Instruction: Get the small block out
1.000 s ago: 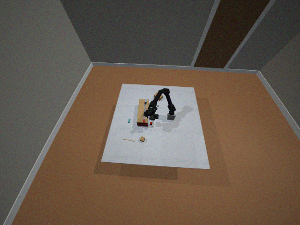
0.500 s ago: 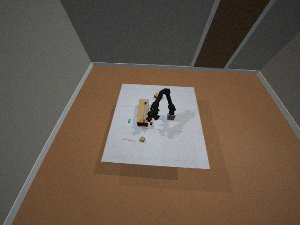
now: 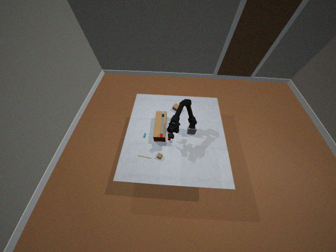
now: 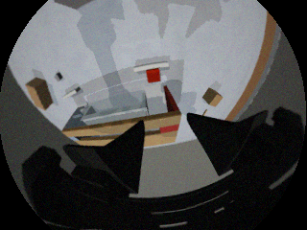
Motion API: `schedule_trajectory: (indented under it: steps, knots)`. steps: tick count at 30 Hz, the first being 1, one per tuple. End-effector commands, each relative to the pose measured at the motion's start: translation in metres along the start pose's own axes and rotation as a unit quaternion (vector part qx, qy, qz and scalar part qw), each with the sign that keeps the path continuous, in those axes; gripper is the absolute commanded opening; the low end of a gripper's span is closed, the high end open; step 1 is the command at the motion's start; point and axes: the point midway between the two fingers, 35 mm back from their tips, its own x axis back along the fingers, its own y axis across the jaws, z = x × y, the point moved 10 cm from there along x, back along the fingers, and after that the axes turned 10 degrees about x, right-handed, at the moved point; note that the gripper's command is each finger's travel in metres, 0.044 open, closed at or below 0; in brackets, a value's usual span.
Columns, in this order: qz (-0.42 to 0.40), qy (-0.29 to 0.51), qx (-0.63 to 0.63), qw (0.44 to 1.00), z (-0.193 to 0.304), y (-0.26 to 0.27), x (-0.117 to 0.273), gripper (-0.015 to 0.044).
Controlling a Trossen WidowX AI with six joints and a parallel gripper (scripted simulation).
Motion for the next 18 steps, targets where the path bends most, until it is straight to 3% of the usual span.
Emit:
schedule_trajectory:
  steps: [1, 7, 18]
  knots:
    - [-0.002, 0.002, 0.007, 1.000, -0.003, -0.002, -0.010, 0.0285]
    - [-0.004, 0.003, 0.007, 1.000, -0.037, -0.004, -0.084, 0.0285]
    - [-0.004, 0.003, 0.007, 1.000, -0.041, -0.005, -0.095, 0.0285]
